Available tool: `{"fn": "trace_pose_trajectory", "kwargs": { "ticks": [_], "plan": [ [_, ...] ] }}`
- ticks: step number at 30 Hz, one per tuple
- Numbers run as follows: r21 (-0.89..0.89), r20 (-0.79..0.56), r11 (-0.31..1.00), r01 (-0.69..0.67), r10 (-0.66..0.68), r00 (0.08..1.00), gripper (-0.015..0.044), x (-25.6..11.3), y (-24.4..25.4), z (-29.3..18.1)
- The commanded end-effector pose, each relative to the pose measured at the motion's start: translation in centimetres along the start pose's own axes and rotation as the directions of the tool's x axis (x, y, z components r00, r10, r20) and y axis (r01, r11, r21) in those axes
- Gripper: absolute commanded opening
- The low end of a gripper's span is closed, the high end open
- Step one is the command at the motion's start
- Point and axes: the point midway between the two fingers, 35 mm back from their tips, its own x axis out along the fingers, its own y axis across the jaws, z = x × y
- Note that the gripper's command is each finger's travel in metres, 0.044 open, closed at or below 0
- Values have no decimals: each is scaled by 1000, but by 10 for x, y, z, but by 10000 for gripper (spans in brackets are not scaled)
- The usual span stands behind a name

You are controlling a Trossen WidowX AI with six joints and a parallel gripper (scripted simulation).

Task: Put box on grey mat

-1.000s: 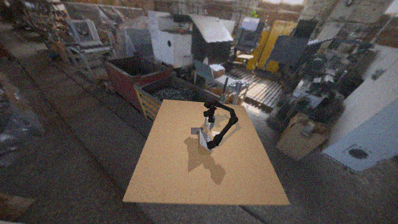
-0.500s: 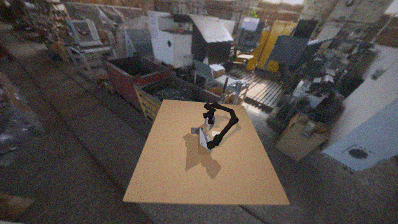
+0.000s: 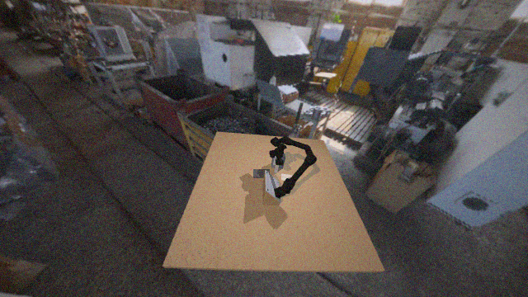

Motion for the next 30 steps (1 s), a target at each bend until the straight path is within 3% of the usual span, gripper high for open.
{"fn": "trace_pose_trajectory", "kwargs": {
  "ticks": [1, 30],
  "plan": [
    [0, 0, 1000, 0, 0, 1000, 174, 0, 0, 0],
    [-21, -4, 1000, 0, 0, 1000, 157, -12, 4, 11]
  ]
}}
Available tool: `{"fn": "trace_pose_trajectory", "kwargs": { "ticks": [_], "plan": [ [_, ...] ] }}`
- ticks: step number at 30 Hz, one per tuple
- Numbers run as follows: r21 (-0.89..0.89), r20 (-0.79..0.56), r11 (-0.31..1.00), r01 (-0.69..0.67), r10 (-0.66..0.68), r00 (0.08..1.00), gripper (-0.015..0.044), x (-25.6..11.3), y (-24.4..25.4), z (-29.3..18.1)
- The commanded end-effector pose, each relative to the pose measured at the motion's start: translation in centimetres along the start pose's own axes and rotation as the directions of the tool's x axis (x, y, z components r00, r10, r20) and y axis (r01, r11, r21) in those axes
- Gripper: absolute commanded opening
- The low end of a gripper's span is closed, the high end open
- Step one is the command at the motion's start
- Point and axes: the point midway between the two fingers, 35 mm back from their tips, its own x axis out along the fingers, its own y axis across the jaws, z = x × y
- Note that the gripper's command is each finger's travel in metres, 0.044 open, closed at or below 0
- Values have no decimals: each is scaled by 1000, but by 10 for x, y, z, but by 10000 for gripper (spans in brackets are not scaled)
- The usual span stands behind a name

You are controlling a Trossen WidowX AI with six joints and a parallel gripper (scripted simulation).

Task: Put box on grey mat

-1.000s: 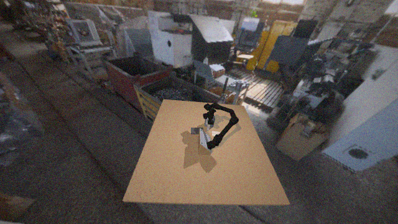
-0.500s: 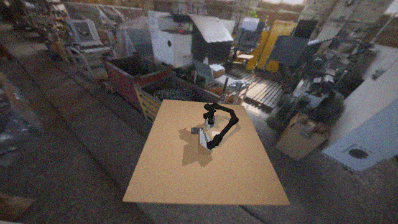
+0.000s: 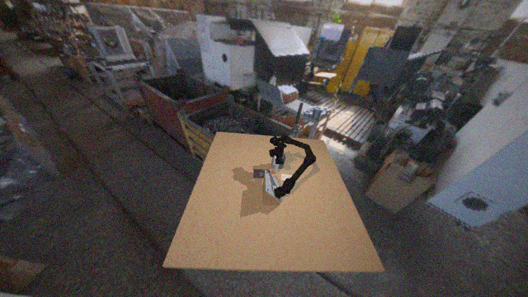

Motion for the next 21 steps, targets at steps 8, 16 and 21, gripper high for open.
{"fn": "trace_pose_trajectory", "kwargs": {
  "ticks": [8, 16, 21],
  "plan": [
    [-34, 7, 999, 0, 0, 1000, 157, -3, 10, 27],
    [-58, 9, 998, 0, 0, 1000, 157, -4, 18, 46],
    [-72, 9, 997, 0, 1, 1000, 157, -5, 23, 57]
  ]
}}
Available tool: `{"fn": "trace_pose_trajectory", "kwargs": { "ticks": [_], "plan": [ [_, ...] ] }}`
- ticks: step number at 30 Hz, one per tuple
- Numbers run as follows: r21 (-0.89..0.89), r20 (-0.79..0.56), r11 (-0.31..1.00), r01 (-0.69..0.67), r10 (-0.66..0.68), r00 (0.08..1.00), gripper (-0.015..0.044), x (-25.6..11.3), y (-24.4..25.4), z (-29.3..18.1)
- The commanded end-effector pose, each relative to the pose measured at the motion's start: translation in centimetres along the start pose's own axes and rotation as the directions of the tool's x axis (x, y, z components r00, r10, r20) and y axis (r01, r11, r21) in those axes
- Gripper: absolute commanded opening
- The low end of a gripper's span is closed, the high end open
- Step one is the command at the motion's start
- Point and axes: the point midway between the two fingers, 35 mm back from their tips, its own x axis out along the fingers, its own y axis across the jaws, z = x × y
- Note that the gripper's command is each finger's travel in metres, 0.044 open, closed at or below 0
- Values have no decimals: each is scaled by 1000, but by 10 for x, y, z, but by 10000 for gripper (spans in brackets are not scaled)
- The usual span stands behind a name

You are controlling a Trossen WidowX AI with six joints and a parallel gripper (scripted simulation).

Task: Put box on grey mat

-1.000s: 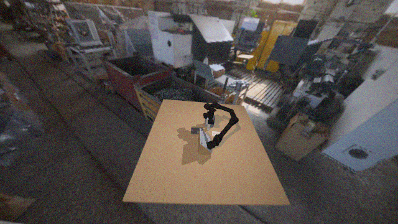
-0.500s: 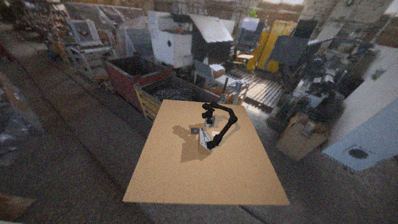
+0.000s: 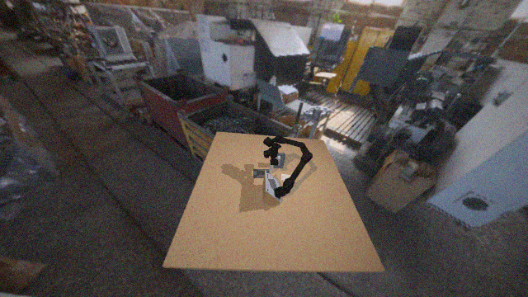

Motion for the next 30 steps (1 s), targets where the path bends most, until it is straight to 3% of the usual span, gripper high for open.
{"fn": "trace_pose_trajectory", "kwargs": {
  "ticks": [1, 26, 30],
  "plan": [
    [-12, 2, 1000, -1, 1, 1000, 157, -1, 5, 11],
    [-24, 0, 1000, -2, 2, 1000, 157, 15, 10, 21],
    [-20, 4, 1000, -3, 3, 1000, 241, 13, 10, 22]
  ]
}}
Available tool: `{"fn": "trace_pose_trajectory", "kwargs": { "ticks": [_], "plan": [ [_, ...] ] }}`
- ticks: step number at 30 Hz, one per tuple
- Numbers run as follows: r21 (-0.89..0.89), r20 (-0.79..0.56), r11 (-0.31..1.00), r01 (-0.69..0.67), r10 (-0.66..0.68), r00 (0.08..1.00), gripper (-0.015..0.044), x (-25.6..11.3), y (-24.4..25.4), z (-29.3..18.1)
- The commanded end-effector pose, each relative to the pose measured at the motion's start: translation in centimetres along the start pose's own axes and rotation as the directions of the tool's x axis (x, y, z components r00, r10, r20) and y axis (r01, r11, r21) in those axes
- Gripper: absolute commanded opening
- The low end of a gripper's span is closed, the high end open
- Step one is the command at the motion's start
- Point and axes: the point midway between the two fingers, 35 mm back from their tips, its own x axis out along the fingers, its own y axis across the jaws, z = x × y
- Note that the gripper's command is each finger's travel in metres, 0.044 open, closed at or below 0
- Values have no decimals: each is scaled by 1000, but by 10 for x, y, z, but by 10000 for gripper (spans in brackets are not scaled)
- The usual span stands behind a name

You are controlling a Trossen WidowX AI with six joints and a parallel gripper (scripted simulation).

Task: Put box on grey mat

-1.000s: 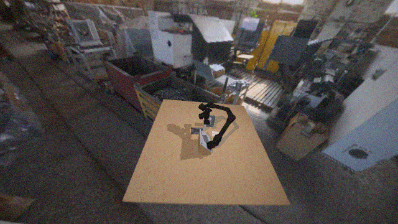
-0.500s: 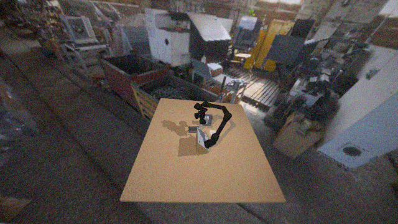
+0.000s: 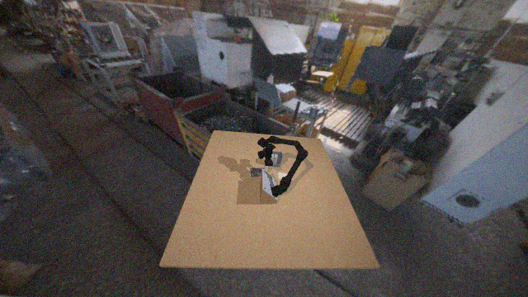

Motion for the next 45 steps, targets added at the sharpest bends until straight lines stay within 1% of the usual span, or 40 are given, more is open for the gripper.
{"fn": "trace_pose_trajectory", "kwargs": {
  "ticks": [1, 8, 12, 17, 20, 21, 23, 25, 27, 28, 37, 44, 45],
  "plan": [
    [0, 0, 1000, 1, -1, 1000, 241, 0, 0, 0],
    [0, 0, 1000, 1, -1, 1000, 241, 0, 0, 0],
    [-5, -3, 1000, 2, -2, 1000, 241, -16, 0, 0],
    [-5, -2, 1000, 9, -9, 1000, 241, -16, 0, 0],
    [-6, 6, 997, 76, -76, 997, 241, -17, 2, 0],
    [-6, 10, 994, 108, -108, 994, 241, -21, 3, 0],
    [-2, 21, 977, 215, -215, 976, 241, -35, 7, 0],
    [0, 27, 966, 257, -257, 966, 241, -40, 9, 0],
    [0, 27, 966, 257, -257, 966, 241, -40, 9, 0],
    [0, 25, 978, 207, -207, 978, 241, -36, 7, 0],
    [0, 25, 978, 207, -207, 978, 241, -36, 7, 0],
    [0, 23, 978, 210, -210, 977, 424, -56, 8, -1],
    [0, 22, 977, 211, -211, 977, 440, -59, 8, -1]
  ]
}}
